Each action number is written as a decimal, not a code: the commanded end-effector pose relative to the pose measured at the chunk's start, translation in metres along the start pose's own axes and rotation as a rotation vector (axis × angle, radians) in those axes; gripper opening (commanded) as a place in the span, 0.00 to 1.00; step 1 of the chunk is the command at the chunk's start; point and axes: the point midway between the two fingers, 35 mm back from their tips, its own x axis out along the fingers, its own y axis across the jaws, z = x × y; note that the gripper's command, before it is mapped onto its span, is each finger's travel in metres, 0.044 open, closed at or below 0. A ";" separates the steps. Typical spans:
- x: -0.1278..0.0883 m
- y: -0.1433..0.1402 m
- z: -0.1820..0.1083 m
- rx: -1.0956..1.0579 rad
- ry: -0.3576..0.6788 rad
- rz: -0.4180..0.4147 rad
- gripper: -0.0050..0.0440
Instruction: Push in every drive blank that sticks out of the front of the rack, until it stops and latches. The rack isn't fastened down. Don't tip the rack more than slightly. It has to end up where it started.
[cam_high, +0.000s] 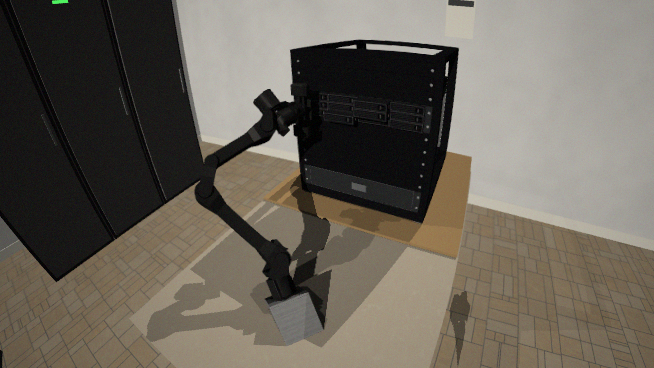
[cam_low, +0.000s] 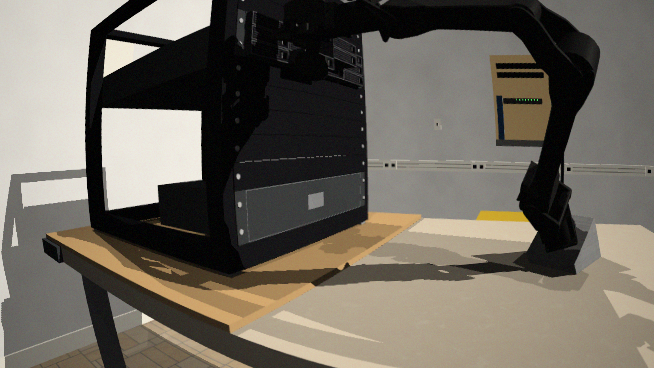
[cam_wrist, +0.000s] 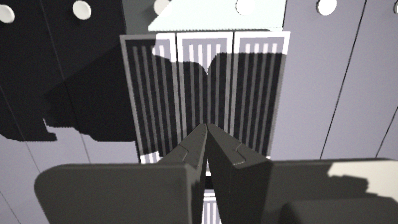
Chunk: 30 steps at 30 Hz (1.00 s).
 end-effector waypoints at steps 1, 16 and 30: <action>-0.001 -0.007 0.007 -0.012 -0.012 -0.018 0.00; 0.002 -0.007 0.007 -0.012 -0.012 -0.018 0.00; -0.016 -0.007 0.007 -0.012 -0.012 -0.018 0.00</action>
